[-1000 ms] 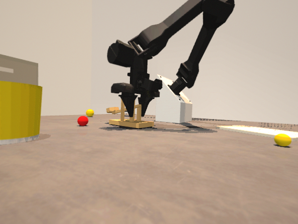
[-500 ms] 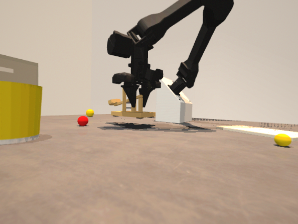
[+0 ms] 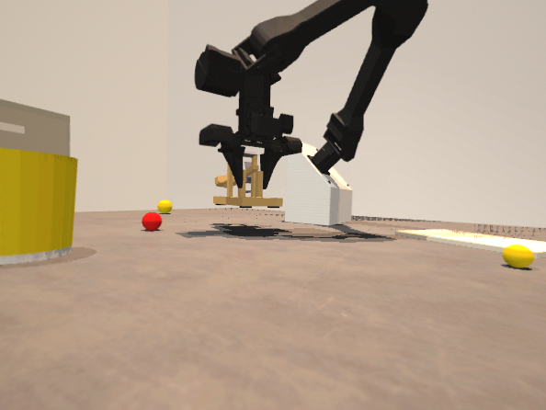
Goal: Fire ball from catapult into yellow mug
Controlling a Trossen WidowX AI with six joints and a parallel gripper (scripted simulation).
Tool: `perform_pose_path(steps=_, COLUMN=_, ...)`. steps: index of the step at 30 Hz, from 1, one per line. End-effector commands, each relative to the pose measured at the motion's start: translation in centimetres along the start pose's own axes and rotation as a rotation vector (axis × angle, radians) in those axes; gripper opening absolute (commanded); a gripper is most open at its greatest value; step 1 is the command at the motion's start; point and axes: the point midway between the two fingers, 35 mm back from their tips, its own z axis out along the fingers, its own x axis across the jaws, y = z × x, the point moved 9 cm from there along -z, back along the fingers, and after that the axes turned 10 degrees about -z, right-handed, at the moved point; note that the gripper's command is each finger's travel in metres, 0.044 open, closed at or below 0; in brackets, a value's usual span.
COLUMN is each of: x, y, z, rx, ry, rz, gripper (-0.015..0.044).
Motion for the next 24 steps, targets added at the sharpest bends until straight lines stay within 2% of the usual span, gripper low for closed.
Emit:
perform_pose_path(steps=1, x=-0.3, y=0.0, z=-0.1, rx=0.003, ry=-0.005, rz=0.116, gripper=0.0)
perform_pose_path(steps=11, x=-1.8, y=-0.3, z=0.0, rx=0.002, ry=-0.006, rz=0.426, gripper=0.0)
perform_pose_path(steps=24, x=-2.2, y=-0.4, z=1.0, rx=0.002, ry=-0.007, rz=0.432, gripper=0.0)
